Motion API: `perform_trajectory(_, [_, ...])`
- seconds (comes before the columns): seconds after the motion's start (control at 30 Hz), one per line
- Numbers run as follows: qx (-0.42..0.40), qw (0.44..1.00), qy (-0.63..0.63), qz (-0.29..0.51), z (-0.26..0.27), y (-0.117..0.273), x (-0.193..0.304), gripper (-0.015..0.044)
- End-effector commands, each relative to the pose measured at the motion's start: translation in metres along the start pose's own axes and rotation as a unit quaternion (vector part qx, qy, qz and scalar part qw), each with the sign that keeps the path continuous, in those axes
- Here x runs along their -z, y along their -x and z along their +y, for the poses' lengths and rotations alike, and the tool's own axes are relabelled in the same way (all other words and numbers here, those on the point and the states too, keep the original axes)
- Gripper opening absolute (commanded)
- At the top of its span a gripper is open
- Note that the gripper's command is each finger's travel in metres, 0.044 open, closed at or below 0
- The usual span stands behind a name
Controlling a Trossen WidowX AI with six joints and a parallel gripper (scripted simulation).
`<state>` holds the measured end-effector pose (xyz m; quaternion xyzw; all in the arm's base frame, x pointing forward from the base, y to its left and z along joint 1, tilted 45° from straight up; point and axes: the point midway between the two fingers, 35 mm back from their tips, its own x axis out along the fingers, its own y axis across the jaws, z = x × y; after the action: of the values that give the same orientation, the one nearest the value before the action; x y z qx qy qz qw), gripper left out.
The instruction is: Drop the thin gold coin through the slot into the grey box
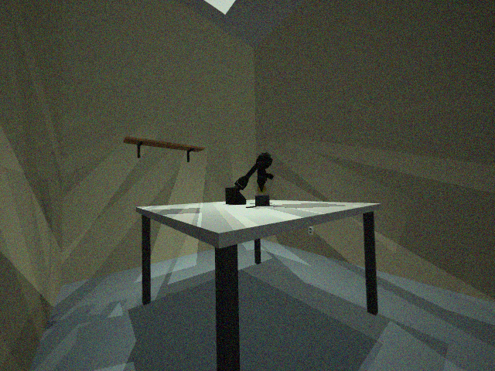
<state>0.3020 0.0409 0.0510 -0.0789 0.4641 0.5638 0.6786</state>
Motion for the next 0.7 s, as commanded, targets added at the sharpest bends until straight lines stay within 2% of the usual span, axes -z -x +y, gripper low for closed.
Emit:
perform_trajectory(0.0, [-0.001,1.0,-0.001,-0.001,0.0009,-0.0027,-0.0008,0.0])
perform_trajectory(0.67, [-0.001,1.0,-0.001,-0.001,0.0007,-0.0122,-0.0006,0.0])
